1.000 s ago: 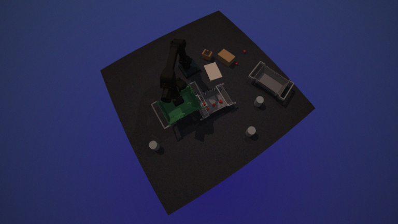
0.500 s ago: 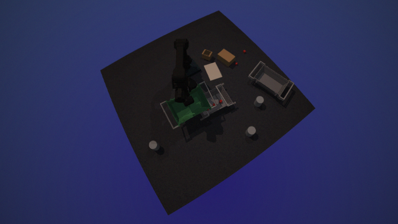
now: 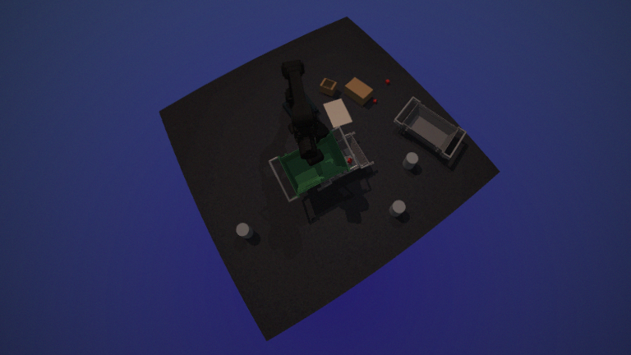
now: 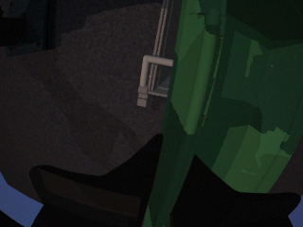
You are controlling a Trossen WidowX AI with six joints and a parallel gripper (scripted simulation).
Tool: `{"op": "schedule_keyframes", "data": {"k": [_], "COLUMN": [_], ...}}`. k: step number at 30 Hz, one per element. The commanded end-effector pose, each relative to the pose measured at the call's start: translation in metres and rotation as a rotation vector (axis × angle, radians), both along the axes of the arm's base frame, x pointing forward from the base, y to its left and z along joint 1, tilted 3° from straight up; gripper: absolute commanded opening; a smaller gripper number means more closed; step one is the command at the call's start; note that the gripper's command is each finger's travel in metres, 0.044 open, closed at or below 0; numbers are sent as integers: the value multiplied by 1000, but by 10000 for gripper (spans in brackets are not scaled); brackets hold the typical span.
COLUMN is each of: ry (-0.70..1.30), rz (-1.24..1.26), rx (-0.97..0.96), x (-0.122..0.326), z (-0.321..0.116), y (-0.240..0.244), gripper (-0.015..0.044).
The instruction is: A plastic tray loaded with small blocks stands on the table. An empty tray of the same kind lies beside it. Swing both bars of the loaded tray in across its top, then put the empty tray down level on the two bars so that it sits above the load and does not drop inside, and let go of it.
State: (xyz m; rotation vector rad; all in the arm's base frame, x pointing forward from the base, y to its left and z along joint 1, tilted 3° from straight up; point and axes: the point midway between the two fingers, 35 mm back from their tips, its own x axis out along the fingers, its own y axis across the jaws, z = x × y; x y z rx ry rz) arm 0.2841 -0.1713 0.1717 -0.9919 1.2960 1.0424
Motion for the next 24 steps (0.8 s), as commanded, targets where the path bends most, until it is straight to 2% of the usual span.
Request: {"op": "schedule_keyframes", "data": {"k": [1, 24], "ry": [-32, -32], "rz": [-9, -31], "rx": [-11, 4], "x": [10, 39], "z": [11, 26], "y": [13, 101], "gripper": [0, 0]}}
